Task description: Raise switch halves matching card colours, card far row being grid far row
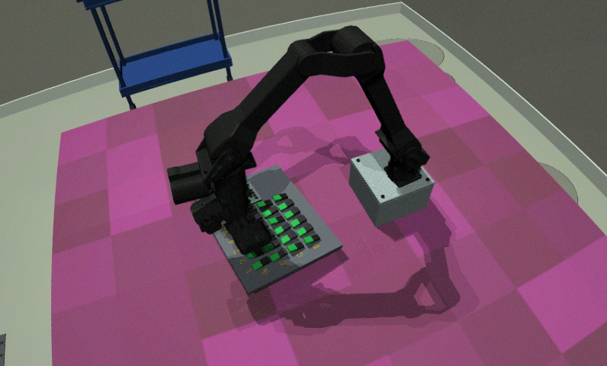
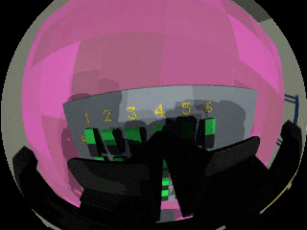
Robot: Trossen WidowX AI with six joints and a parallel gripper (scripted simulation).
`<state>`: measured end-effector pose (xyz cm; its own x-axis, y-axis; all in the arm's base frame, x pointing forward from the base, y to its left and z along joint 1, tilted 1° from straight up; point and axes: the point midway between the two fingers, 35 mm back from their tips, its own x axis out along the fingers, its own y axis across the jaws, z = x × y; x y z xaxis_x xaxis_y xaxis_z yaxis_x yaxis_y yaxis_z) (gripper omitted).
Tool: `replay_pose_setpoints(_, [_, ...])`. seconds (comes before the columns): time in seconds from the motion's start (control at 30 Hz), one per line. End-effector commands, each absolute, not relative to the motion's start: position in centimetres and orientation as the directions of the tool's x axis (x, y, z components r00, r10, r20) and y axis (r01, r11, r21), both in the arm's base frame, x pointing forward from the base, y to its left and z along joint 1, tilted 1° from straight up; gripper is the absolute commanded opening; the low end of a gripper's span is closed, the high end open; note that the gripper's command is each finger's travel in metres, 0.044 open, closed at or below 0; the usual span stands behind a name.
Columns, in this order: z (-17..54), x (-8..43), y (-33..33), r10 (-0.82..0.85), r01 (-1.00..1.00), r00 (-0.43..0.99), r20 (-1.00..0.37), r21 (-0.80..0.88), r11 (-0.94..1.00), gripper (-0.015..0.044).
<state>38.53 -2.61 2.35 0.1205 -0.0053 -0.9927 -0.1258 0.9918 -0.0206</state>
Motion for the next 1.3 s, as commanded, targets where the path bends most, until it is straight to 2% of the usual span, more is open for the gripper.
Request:
replay_pose_setpoints(0.0, [2.3,38.6,-2.7,-0.01,-0.122,0.121,-0.993,-0.025,0.992,0.0])
replay_pose_setpoints(0.87, [1.9,38.6,-2.7,-0.01,-0.122,0.121,-0.993,-0.025,0.992,0.0])
replay_pose_setpoints(1.03, [8.0,37.7,-2.6,-0.007,-0.122,0.145,-0.989,-0.025,0.992,0.0])
replay_pose_setpoints(1.27, [8.2,36.4,-1.5,-0.006,-0.122,0.146,-0.989,-0.024,0.992,0.0])
